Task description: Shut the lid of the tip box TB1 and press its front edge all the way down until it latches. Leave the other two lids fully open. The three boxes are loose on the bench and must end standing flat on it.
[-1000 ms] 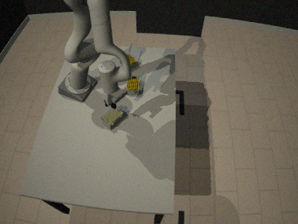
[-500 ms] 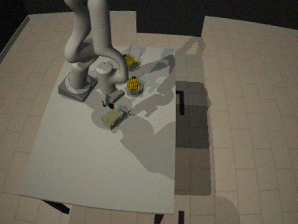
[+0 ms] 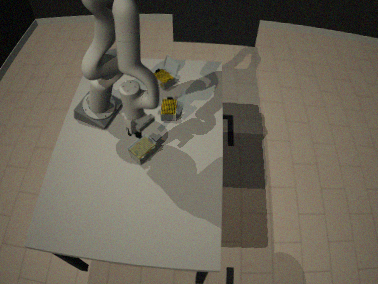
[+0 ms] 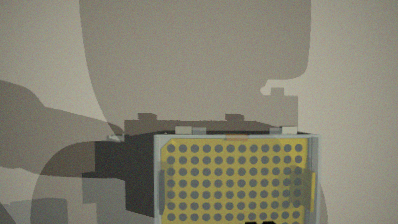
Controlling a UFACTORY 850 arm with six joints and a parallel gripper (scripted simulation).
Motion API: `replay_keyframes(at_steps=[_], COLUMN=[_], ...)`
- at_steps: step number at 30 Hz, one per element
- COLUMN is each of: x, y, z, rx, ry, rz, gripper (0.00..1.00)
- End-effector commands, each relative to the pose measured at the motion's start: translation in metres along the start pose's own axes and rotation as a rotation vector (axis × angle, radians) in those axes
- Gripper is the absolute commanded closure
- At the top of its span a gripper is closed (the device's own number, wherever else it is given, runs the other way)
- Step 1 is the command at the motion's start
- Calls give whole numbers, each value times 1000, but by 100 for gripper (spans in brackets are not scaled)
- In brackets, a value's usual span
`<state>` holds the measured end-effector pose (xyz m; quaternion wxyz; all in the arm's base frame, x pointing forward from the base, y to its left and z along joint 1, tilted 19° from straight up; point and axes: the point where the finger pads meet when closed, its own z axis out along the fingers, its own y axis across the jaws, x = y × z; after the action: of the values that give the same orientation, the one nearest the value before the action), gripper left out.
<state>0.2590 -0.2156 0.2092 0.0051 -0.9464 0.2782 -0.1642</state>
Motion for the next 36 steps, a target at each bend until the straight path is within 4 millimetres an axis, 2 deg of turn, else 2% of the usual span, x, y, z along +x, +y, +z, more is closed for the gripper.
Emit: replay_keyframes(at_steps=[1, 10, 26, 36], x=[-8, -20, -20, -20], y=[0, 0, 0, 0], z=[10, 22, 23, 39], rx=[7, 7, 7, 7], ry=[8, 8, 8, 8], rz=[-1, -1, -1, -1], gripper=[100, 100, 100, 100])
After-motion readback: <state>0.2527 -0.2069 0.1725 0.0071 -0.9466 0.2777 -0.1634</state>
